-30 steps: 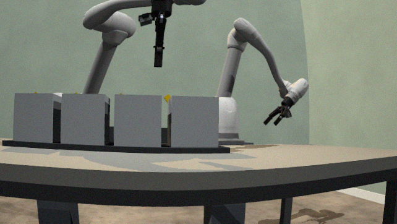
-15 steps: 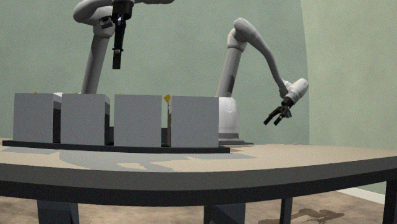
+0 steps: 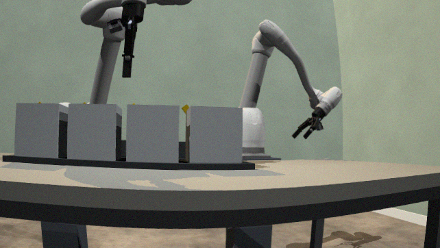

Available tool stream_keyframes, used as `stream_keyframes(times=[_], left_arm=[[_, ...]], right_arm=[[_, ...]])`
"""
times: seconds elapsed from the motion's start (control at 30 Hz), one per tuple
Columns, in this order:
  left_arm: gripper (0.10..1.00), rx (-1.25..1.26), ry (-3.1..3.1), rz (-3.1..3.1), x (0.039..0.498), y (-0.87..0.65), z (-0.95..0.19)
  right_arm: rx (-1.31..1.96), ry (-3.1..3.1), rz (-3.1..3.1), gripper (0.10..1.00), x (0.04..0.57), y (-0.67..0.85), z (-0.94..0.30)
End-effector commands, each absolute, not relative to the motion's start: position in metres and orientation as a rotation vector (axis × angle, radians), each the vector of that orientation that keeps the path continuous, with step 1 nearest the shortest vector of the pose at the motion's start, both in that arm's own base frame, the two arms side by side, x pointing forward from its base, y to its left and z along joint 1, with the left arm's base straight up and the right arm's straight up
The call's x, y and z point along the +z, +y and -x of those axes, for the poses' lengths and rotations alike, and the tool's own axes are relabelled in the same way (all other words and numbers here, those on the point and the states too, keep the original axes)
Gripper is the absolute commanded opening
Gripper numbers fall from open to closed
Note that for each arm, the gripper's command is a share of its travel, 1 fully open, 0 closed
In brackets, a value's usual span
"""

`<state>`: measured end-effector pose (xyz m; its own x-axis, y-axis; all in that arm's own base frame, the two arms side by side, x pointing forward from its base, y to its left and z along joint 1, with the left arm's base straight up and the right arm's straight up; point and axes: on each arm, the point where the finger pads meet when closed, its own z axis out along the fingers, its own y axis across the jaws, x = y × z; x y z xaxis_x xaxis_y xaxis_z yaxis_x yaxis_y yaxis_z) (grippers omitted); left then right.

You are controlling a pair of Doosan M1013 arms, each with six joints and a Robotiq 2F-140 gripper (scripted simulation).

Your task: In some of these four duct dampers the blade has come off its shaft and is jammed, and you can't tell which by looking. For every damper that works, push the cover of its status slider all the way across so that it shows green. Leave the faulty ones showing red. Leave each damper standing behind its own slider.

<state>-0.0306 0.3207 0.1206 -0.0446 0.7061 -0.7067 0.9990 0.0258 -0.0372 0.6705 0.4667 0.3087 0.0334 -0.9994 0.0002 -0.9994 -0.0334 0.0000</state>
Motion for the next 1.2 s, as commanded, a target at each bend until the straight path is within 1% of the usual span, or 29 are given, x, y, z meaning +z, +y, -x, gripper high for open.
stream_keyframes(times=[0.0,0.6,0.8,0.87,0.9,1.17], left_arm=[[1.0,-0.756,1.804,-1.731,0.121,0.321,0.031],[1.0,-0.756,1.804,-1.731,0.121,0.321,0.031],[1.0,-0.756,1.804,-1.731,0.121,0.321,0.031],[1.0,-0.756,1.804,-1.731,0.121,0.321,0.031],[1.0,-0.756,1.804,-1.731,0.121,0.321,0.031],[1.0,-0.756,1.804,-1.731,0.121,0.321,0.031]], right_arm=[[0.0,-2.185,-2.259,0.099,0.308,0.467,-0.671],[0.0,-2.185,-2.259,0.099,0.304,0.467,-0.669],[0.0,-2.185,-2.259,0.099,0.303,0.464,-0.595],[0.0,-2.185,-2.259,0.099,0.303,0.464,-0.595],[0.0,-2.185,-2.259,0.099,0.303,0.463,-0.565],[0.0,-2.185,-2.259,0.099,0.303,0.46,-0.486]])
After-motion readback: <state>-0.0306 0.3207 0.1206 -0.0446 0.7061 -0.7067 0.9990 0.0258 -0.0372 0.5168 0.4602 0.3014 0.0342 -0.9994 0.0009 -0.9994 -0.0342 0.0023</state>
